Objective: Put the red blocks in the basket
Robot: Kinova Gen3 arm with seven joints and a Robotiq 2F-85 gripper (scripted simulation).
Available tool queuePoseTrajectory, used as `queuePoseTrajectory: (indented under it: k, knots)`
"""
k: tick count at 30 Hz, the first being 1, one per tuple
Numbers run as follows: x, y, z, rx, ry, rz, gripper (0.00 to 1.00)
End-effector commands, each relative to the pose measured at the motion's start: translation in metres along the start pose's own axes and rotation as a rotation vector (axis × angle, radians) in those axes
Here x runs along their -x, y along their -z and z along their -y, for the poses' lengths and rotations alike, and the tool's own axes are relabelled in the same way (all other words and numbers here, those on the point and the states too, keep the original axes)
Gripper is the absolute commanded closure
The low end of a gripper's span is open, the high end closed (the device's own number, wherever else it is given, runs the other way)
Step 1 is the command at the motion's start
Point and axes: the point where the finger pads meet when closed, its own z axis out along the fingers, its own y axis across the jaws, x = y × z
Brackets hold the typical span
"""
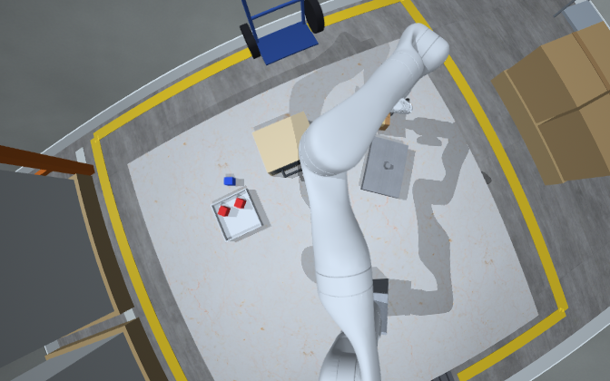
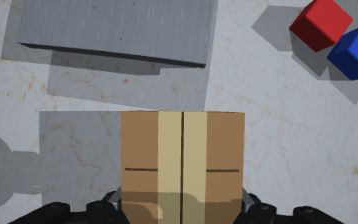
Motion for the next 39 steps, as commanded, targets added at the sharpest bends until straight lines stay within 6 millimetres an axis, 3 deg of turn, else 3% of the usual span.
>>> queuePoseTrajectory:
  k: [1,22,39]
  knots:
    - [0.001,-0.003,0.0,0.0,0.0,0.002,0.33]
    - [0.001,-0.033,0.0,0.0,0.0,0.002,0.33]
    - [0.002,-0.04,0.0,0.0,0.0,0.002,0.33]
